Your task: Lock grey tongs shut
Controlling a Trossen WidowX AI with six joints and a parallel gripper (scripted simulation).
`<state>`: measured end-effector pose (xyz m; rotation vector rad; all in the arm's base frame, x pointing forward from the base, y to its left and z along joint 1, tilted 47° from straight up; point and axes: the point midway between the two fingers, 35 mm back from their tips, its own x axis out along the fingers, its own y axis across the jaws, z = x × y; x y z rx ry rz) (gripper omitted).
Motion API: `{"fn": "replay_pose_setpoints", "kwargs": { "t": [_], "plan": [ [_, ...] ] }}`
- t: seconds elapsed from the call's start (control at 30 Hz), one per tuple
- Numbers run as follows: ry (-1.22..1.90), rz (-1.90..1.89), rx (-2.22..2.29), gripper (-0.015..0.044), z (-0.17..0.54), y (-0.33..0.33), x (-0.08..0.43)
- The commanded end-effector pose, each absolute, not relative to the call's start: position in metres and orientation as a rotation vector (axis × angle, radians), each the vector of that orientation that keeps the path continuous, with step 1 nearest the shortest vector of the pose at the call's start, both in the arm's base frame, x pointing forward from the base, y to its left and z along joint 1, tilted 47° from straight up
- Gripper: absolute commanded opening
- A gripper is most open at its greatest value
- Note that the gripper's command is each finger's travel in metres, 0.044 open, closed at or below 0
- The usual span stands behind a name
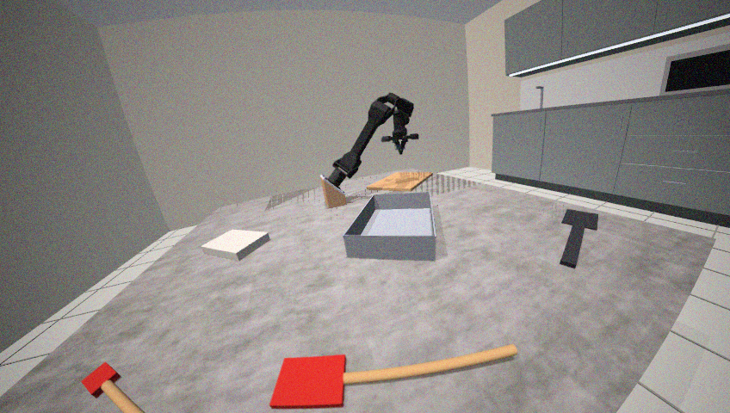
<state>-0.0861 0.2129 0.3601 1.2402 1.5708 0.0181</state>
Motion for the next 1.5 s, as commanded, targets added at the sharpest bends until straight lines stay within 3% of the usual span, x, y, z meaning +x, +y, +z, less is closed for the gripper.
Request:
{"fn": "replay_pose_setpoints", "kwargs": {
  "t": [0.0,0.5,1.47],
  "plan": [
    [1.59,0.054,1.253,-0.015,0.365,0.209,-0.094],
    [1.644,0.03,1.265,-0.015,0.362,0.21,-0.098],
    [2.273,-0.058,1.39,-0.015,0.354,0.241,-0.1]
  ]
}}
